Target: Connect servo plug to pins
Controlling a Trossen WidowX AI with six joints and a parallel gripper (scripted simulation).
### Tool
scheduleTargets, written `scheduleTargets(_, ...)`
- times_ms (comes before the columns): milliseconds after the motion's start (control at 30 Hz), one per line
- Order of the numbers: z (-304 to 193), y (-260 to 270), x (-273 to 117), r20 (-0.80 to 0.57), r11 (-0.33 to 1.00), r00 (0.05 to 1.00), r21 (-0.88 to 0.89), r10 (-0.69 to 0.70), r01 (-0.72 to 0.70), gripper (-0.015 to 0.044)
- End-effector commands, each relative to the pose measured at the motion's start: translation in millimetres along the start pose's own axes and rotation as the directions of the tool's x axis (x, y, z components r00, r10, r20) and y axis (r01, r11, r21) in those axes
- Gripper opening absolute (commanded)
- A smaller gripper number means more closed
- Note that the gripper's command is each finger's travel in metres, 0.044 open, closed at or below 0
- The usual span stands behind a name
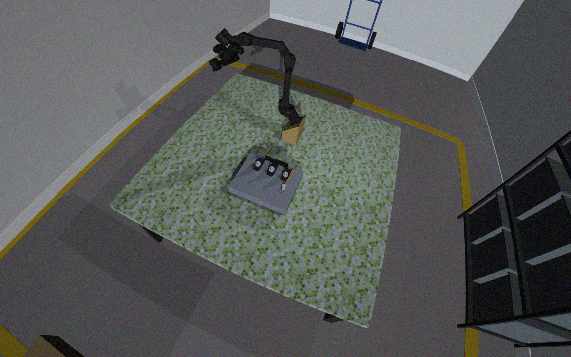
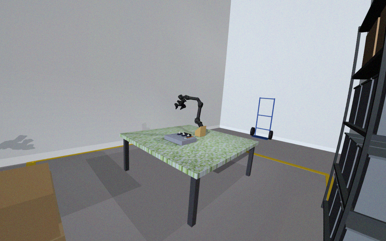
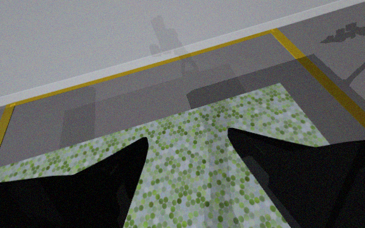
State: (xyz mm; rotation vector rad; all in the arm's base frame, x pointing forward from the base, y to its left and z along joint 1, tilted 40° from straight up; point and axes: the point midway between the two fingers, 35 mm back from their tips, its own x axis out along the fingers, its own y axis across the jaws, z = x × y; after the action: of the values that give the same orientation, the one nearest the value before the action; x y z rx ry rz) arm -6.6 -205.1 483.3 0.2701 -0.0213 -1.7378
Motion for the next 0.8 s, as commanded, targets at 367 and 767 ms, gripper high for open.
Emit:
scheduleTargets(367,-15,38,9,-0.014,0.986,0.986,-0.023,0.164,-0.165,0.0115)
scheduleTargets(767,-49,111,7,-0.042,0.884,0.888,-0.080,0.458,-0.460,0.0115)
